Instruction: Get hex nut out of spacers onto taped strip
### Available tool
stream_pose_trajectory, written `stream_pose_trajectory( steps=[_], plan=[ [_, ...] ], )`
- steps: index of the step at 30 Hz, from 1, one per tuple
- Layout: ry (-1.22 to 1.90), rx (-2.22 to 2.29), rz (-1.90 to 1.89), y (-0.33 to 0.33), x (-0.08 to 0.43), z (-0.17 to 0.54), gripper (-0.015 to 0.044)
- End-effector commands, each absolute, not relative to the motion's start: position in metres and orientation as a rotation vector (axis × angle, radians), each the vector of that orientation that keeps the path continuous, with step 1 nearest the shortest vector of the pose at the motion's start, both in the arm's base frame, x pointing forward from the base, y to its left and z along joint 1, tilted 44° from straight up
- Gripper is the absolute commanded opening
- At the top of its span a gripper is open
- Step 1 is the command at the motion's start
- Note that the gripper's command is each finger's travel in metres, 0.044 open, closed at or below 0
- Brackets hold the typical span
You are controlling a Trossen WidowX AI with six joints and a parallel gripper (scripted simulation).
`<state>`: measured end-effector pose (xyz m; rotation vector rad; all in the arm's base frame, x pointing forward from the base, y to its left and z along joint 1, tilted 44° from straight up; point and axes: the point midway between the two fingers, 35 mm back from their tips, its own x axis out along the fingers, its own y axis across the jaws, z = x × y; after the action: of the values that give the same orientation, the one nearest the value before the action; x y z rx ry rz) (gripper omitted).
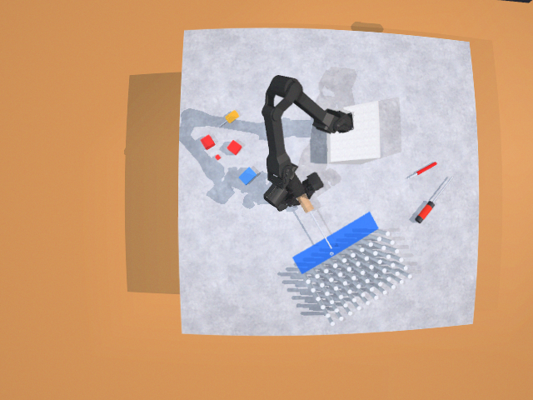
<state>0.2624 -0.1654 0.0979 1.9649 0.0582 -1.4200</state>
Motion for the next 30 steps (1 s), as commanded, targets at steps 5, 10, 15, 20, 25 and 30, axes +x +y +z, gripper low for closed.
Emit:
stream_pose_trajectory(
  steps=[5, 10, 15, 20, 25, 30],
  plan=[
    [0.055, 1.973, -1.405, -0.138, 0.275, 0.131, 0.0],
    [0.054, 1.975, -1.404, -0.118, 0.277, 0.151, 0.0],
    [0.051, 1.976, -1.399, -0.098, 0.277, 0.171, 0.0],
    [-0.001, 1.987, -1.405, -0.103, 0.274, 0.169, 0.0],
    [-0.188, 2.044, -1.382, -0.11, 0.268, 0.18, 0.0],
    [-0.376, 2.103, -1.342, -0.117, 0.261, 0.192, 0.0]
  ],
)
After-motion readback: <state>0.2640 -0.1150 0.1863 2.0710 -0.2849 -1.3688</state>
